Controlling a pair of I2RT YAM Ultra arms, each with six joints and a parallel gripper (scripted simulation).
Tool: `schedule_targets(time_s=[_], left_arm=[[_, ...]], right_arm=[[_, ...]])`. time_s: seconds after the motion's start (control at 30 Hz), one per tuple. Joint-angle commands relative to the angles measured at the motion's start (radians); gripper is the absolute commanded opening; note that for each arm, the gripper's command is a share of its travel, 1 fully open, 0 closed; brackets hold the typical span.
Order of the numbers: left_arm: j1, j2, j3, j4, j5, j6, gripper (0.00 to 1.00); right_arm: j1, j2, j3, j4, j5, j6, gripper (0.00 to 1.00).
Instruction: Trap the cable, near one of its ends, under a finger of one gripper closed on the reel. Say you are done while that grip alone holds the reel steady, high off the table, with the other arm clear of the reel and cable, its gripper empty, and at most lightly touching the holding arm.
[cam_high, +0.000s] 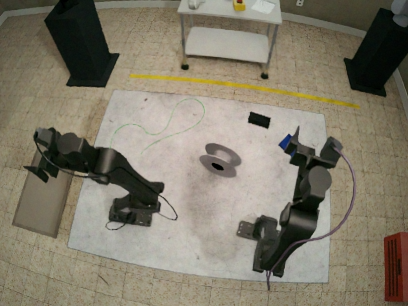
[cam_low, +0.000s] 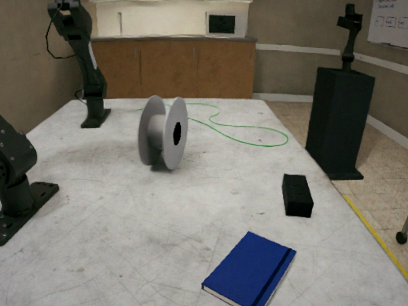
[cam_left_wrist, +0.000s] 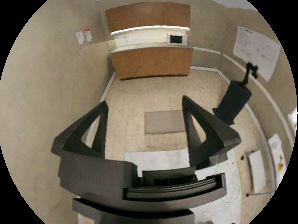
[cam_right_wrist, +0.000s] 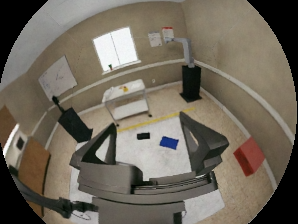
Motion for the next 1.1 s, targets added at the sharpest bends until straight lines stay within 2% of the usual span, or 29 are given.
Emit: schedule_targets(time_s=[0.0,0.07,0.17,0.4,0.5,0.87,0.93,1.07], left_arm=[[0.006,-0.021,0.023,-0.017,-0.012,0.006,1.00],[0.005,-0.019,0.013,-0.016,-0.013,0.006,1.00],[0.005,-0.015,-0.033,-0.001,-0.013,0.007,1.00],[0.007,-0.002,-0.057,0.053,-0.011,0.006,1.00],[0.008,0.008,-0.100,0.091,-0.009,0.006,1.00],[-0.004,0.028,-0.344,0.334,-0.020,0.006,1.00],[-0.004,0.028,-0.344,0.334,-0.020,0.006,1.00],[-0.004,0.023,-0.454,0.452,-0.021,0.006,1.00]], right_arm=[[-0.006,-0.023,0.033,-0.002,-0.003,0.003,1.00],[-0.006,-0.022,0.030,0.007,-0.003,0.003,1.00],[-0.003,-0.015,-0.021,0.025,0.000,0.003,1.00],[-0.002,-0.002,-0.058,0.063,0.002,0.003,1.00],[-0.002,0.008,-0.097,0.101,0.002,0.003,1.00],[-0.005,0.029,-0.339,0.342,-0.001,0.003,1.00],[-0.005,0.029,-0.339,0.342,-0.001,0.003,1.00],[-0.005,0.016,-0.448,0.460,-0.001,0.003,1.00]])
